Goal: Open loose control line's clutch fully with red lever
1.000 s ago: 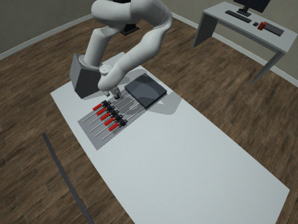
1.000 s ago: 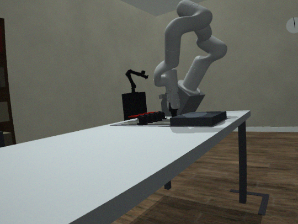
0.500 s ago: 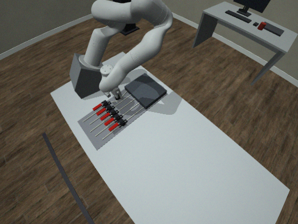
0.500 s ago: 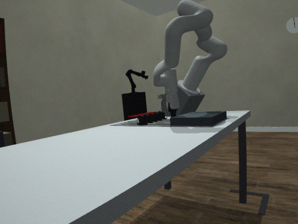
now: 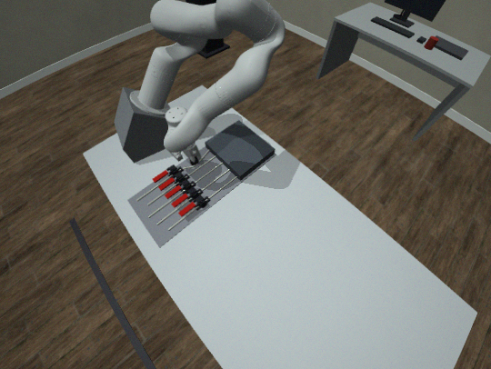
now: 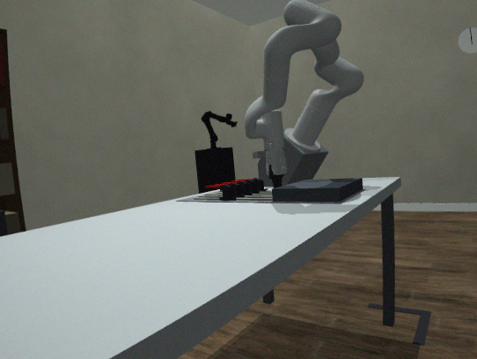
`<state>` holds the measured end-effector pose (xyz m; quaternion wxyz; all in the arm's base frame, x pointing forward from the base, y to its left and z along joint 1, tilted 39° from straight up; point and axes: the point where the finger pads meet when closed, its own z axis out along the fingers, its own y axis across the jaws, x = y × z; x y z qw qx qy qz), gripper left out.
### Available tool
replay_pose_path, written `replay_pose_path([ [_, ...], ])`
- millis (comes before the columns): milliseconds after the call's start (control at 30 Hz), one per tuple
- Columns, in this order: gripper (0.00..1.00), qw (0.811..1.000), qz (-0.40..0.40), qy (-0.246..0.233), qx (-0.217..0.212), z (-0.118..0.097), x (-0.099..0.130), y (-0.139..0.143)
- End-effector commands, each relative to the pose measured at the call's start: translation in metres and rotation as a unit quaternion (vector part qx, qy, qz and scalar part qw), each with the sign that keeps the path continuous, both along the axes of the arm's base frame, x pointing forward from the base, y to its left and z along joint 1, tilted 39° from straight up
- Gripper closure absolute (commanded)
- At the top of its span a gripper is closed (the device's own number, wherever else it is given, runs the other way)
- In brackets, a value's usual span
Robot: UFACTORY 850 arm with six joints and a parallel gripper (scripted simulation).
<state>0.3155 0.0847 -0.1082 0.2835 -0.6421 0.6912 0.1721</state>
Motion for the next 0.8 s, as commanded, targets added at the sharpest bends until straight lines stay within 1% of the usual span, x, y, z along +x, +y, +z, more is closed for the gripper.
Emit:
replay_pose_path([
  [0, 1.0, 1.0, -0.001, -0.001, 0.0, 0.0003, 0.0011, -0.0003],
  [433, 1.0, 1.0, -0.001, -0.001, 0.0, 0.0002, 0.0002, -0.0002],
  [767, 1.0, 1.0, -0.001, -0.001, 0.0, -0.0008, -0.0075, 0.0007],
])
